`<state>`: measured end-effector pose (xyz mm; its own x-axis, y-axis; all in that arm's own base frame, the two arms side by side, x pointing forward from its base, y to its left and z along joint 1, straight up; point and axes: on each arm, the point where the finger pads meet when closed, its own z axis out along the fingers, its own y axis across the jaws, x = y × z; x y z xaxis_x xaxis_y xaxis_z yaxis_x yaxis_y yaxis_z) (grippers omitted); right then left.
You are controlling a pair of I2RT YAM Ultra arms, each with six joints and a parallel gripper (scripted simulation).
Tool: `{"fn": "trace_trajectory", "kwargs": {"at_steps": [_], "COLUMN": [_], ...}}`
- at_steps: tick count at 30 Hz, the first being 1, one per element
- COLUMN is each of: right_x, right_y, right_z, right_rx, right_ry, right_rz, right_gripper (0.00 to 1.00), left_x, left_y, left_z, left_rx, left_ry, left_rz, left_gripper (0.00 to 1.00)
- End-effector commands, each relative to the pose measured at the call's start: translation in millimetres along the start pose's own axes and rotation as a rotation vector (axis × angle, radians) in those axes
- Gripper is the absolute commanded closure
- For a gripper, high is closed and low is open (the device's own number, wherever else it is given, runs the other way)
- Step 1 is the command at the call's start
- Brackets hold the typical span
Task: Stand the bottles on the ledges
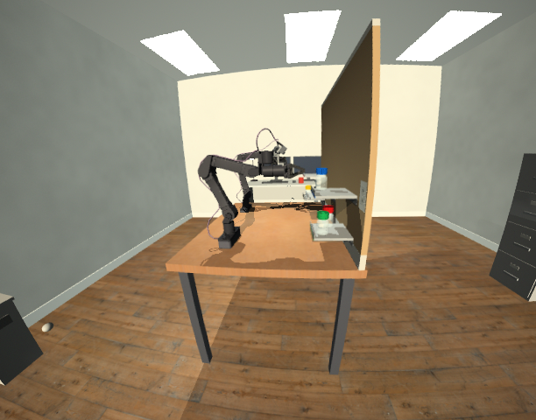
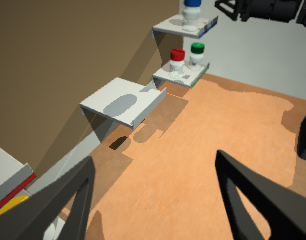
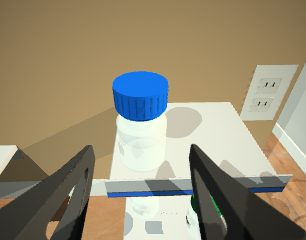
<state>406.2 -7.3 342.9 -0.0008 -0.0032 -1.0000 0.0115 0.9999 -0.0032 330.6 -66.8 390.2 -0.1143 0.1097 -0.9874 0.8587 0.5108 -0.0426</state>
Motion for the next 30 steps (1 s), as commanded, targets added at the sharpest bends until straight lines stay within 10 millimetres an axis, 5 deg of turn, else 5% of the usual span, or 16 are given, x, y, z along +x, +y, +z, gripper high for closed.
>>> {"fn": "trace_trajectory", "kwargs": {"at_steps": [1,7,8,10,12,20,30], "right_x": [-9,-21,-22,-23,-22,20,87], "right_y": [0,5,5,5,6,8,12], "right_z": [-28,-25,-25,-28,-29,-39,-51], "right_rx": [-0.002,-0.011,-0.011,-0.012,-0.016,-0.025,-0.035], "right_ry": [-0.015,-0.044,-0.047,-0.069,-0.086,-0.078,-0.024], "right_rz": [-0.002,-0.007,-0.006,-0.005,-0.001,0.008,0.013], "right_gripper": [0.30,0.30,0.19,0.00,0.00,0.00,0.00], "left_x": [-8,-8,-11,-3,0,8,-12], "left_y": [-5,-5,-4,6,18,52,82], "left_z": [-3,-3,-3,-2,1,7,1], "left_rx": [0.017,0.017,0.007,-0.040,-0.109,-0.389,-0.749], "left_ry": [-0.012,-0.012,-0.010,0.023,0.060,0.150,0.094], "left_rz": [0.011,0.011,0.021,-0.002,0.004,-0.023,-0.068], "left_gripper": [0.13,0.13,0.02,0.00,0.00,0.00,0.00]}}
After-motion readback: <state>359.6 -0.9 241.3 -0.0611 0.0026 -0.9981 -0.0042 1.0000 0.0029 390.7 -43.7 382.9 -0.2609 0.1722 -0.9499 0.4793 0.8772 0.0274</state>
